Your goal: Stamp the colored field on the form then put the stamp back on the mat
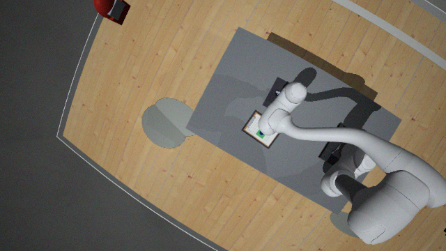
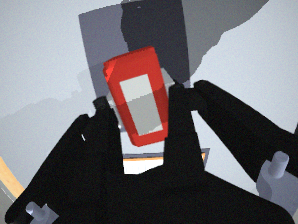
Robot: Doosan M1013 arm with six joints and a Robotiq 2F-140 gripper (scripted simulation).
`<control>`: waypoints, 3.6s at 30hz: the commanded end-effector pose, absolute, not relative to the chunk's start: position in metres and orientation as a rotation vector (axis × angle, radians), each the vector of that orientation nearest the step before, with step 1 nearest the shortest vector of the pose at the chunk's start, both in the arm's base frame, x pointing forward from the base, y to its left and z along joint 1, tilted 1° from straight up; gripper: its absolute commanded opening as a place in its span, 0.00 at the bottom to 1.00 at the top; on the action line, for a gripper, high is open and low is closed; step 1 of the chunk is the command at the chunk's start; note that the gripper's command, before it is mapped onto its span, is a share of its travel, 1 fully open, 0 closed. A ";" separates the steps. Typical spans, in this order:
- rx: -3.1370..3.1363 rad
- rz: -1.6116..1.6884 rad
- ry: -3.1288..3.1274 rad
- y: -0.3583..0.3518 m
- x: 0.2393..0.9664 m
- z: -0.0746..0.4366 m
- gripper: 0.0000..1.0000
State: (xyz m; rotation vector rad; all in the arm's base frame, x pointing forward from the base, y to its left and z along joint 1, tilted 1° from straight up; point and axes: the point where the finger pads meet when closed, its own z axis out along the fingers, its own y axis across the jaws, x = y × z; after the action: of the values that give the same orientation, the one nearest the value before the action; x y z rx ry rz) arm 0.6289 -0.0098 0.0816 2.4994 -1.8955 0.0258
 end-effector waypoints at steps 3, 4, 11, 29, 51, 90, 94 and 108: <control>2.504 0.019 -1.895 -0.021 0.634 0.082 0.17; 2.504 0.019 -1.895 -0.024 0.635 0.082 0.17; 2.504 0.019 -1.895 -0.029 0.638 0.082 0.17; 2.504 0.019 -1.895 -0.016 0.633 0.082 0.17; 2.504 0.019 -1.895 -0.016 0.633 0.059 0.17; 2.504 0.019 -1.895 -0.016 0.633 0.042 0.50; 2.504 0.019 -1.895 -0.016 0.633 0.042 0.50; 2.504 0.019 -1.895 -0.016 0.633 0.042 0.50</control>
State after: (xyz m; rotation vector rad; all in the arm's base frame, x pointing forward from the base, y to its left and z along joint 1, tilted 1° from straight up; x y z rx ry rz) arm 0.6333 -0.0160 0.0421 2.5034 -1.8951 0.0192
